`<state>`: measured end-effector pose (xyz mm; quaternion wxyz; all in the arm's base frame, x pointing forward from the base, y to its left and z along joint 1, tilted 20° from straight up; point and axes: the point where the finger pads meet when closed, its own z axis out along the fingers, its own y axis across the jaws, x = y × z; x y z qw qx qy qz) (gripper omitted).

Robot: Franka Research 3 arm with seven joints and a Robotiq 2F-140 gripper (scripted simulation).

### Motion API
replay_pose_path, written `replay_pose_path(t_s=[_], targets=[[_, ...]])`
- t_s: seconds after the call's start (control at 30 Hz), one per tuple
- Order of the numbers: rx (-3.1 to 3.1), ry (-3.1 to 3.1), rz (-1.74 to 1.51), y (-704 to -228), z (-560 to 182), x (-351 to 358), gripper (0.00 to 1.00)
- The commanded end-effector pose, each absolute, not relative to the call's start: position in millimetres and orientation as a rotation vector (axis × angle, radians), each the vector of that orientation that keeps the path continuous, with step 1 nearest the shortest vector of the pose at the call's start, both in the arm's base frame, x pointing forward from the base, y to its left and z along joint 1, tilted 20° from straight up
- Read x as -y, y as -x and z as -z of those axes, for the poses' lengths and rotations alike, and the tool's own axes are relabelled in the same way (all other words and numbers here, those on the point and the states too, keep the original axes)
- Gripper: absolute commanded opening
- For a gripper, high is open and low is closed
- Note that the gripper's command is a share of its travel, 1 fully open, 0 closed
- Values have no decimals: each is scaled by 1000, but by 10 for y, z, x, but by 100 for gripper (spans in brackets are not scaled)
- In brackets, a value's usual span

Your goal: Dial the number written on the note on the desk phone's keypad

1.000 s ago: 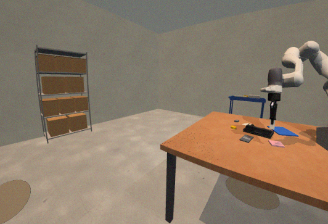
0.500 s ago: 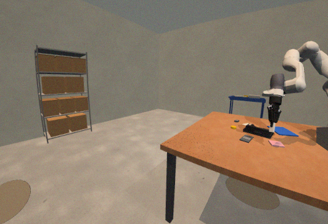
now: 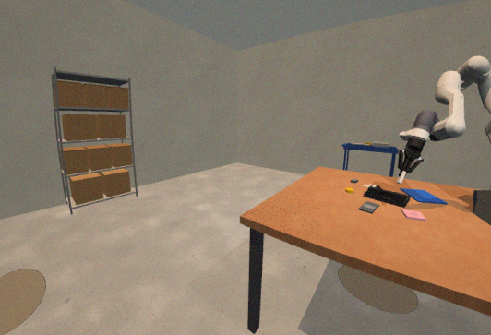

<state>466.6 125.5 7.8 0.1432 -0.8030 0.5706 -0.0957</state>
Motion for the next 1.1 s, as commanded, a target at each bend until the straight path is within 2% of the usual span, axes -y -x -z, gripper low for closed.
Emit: replay_pose_path(t_s=[0.0,0.53,1.07], targets=[[-1783,1994,371,-4726,-237,-954,0],[-1930,1433,503,-4498,-264,53,0],[-1930,1433,503,-4447,-271,277,0]])
